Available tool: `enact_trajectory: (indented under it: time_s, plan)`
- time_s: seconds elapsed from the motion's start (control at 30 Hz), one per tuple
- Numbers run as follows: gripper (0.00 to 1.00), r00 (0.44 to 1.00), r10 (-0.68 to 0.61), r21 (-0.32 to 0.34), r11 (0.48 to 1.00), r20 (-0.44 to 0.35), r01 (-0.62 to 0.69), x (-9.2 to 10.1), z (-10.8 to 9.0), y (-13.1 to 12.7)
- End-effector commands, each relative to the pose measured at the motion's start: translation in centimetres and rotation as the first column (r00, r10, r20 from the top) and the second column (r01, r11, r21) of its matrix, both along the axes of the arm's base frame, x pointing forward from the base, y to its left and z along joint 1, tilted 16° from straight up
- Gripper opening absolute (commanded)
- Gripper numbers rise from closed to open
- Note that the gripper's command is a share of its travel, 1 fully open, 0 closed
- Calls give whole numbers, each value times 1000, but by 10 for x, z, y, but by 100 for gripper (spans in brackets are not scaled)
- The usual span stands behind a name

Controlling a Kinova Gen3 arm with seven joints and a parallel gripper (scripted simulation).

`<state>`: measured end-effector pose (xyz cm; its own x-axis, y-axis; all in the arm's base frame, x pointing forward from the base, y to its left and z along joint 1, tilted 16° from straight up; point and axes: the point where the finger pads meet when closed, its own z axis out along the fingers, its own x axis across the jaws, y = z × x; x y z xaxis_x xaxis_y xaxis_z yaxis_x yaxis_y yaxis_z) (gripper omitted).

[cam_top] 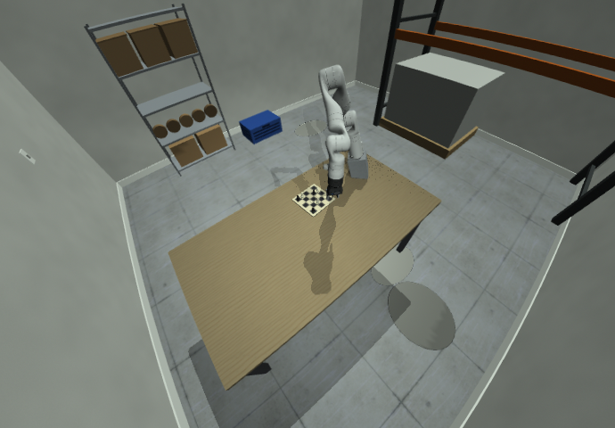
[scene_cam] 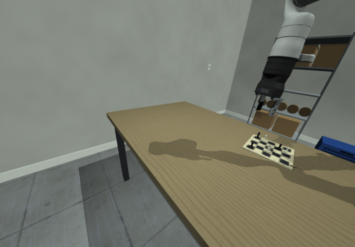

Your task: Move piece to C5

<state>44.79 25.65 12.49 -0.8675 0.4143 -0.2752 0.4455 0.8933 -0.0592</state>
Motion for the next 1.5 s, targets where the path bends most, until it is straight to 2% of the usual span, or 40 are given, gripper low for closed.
enact_trajectory:
  time_s: [0.0, 0.57, 0.77, 0.9, 1.03, 1.1, 1.13, 1.3, 1.33, 1.47]
  plan:
    - [100, 1000, 1, 2, 1000, 2, -1, 0, 1, 1]
    - [100, 1000, 1, 1, 1000, 1, -1, 0, 1, 1]
    - [100, 1000, 18, -40, 999, -13, -19, 1, -8, -1]
    - [100, 998, 35, -107, 993, -47, -40, 0, -28, -1]
    - [100, 993, 56, -214, 974, -102, -77, -5, -61, -2]
    - [100, 993, 56, -214, 974, -102, -77, -5, -61, -2]
    - [100, 991, 58, -242, 966, -121, -86, -8, -71, -2]
    - [100, 976, 82, -418, 894, -203, -162, -19, -122, -10]
    - [100, 976, 82, -418, 894, -203, -162, -19, -122, -10]
    - [100, 961, 91, -550, 804, -261, -226, -31, -159, -20]
